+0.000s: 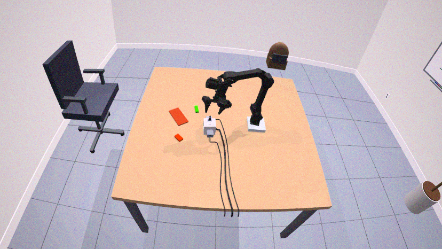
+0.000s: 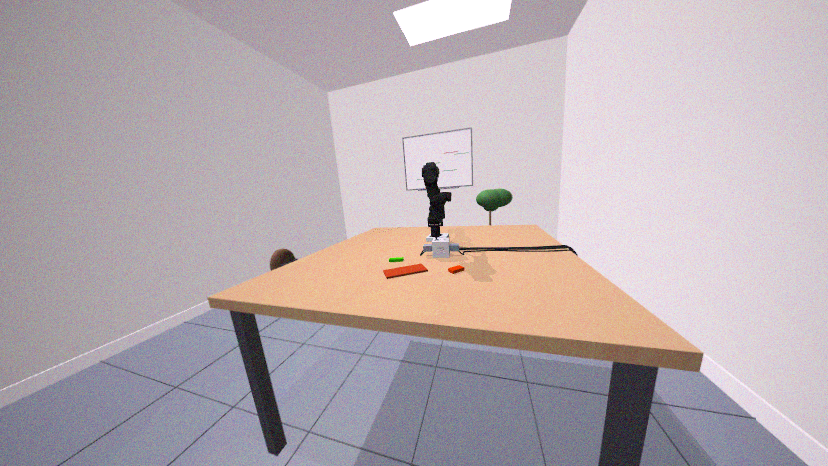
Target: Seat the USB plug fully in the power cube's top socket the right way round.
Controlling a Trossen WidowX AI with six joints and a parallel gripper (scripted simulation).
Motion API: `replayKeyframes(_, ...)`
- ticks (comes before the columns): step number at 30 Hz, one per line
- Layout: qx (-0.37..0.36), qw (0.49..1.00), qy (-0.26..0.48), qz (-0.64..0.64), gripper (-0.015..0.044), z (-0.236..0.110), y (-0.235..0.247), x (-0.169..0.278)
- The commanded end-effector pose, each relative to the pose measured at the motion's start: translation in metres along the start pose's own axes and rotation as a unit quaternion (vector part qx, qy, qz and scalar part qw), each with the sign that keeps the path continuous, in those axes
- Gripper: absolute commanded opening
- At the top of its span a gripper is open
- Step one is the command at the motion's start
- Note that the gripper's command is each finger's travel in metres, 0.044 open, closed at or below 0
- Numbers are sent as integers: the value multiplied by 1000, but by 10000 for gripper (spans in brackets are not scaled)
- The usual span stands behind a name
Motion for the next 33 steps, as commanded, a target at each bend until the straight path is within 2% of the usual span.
replayKeyframes(1,-151,977,99,111,440,24,-32,16)
replayKeyframes(33,-166,972,112,121,440,44,-28,19)
Point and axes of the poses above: the point midway between the two fingers, 35 mm back from their tips, its own z axis out along the fingers, its own y axis across the jaws, x = y × z, the point moved 10 cm from there along -z, back along the fingers, and after that the axes turned 1 degree about -z, right-handed, at the moved point
